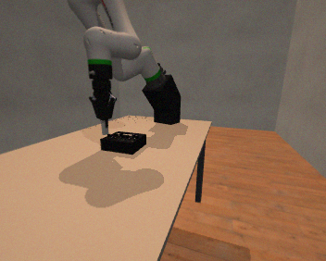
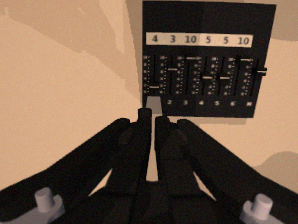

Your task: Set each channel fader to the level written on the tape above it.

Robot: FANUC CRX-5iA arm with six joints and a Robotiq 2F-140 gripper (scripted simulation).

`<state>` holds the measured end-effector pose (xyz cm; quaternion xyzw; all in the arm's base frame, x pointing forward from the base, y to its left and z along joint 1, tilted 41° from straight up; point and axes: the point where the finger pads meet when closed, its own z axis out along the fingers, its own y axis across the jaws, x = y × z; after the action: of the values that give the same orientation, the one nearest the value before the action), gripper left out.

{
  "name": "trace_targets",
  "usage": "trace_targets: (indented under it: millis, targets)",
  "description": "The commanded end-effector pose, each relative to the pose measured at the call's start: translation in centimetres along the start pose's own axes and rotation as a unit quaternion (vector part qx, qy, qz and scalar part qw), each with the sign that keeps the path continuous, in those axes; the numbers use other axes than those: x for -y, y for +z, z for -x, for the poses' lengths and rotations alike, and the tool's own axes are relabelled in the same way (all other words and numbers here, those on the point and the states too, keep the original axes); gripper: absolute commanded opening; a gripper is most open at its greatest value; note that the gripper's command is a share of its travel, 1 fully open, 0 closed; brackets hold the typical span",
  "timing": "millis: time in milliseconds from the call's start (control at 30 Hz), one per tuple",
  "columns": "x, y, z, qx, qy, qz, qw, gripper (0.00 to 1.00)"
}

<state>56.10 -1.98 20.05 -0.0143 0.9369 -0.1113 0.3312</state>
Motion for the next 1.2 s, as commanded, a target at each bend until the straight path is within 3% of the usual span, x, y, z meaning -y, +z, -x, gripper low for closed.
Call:
trace_targets:
  millis: [0, 1167]
  targets:
    - [-0.01, -0.01, 0.02, 0.0, 0.0, 0.0, 1.0, 0.0]
    - [-0.01, 0.44, 0.02, 0.0, 0.0, 0.0, 1.0, 0.0]
